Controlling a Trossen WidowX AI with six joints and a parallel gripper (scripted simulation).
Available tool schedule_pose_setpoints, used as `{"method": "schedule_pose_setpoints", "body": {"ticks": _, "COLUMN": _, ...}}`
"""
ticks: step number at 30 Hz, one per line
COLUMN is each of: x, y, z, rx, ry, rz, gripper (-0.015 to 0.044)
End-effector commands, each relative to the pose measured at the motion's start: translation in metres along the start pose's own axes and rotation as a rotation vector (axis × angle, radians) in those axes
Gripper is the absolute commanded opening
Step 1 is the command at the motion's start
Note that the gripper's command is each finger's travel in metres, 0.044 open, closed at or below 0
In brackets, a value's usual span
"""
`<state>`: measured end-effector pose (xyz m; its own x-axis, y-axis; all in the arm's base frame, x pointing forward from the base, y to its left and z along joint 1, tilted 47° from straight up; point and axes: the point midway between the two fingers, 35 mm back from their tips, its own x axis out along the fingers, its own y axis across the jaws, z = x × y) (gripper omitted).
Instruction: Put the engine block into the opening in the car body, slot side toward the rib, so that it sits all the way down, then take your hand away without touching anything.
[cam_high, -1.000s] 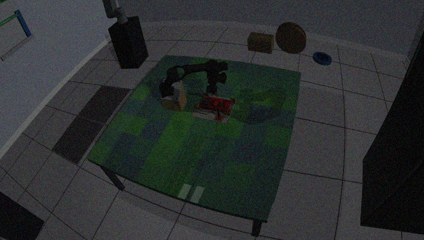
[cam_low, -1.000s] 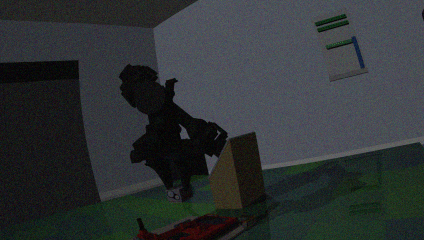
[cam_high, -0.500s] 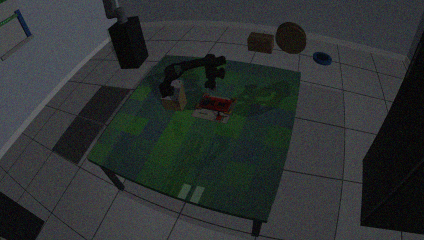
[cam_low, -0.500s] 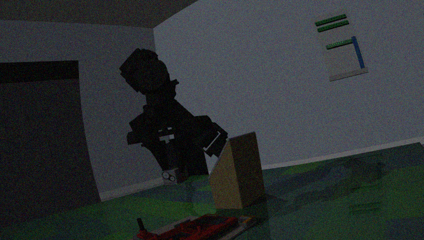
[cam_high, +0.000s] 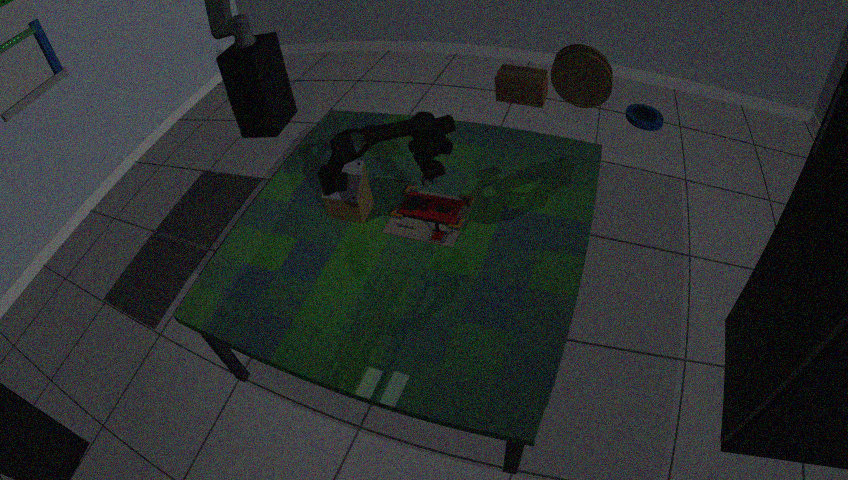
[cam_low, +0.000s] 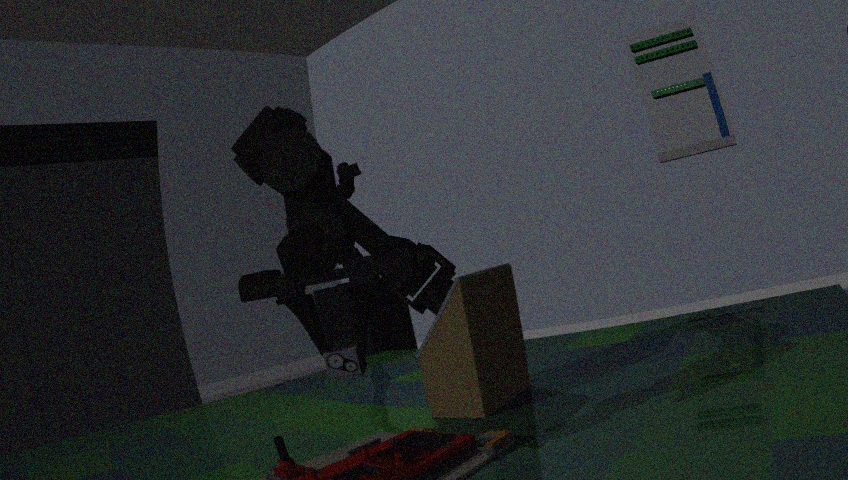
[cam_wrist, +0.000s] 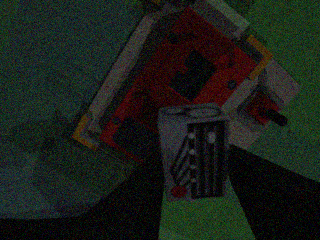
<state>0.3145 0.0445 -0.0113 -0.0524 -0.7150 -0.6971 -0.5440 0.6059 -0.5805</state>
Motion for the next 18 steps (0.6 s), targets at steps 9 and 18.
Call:
{"method": "schedule_pose_setpoints", "body": {"ticks": 9, "x": 0.016, "y": -0.002, "z": 0.006, "rx": -0.358, "ry": 0.009, "rz": -0.001, "gripper": 0.0}}
{"method": "schedule_pose_setpoints", "body": {"ticks": 18, "x": 0.026, "y": -0.005, "z": 0.01, "rx": -0.642, "ry": 0.008, "rz": 0.0, "gripper": 0.0}}
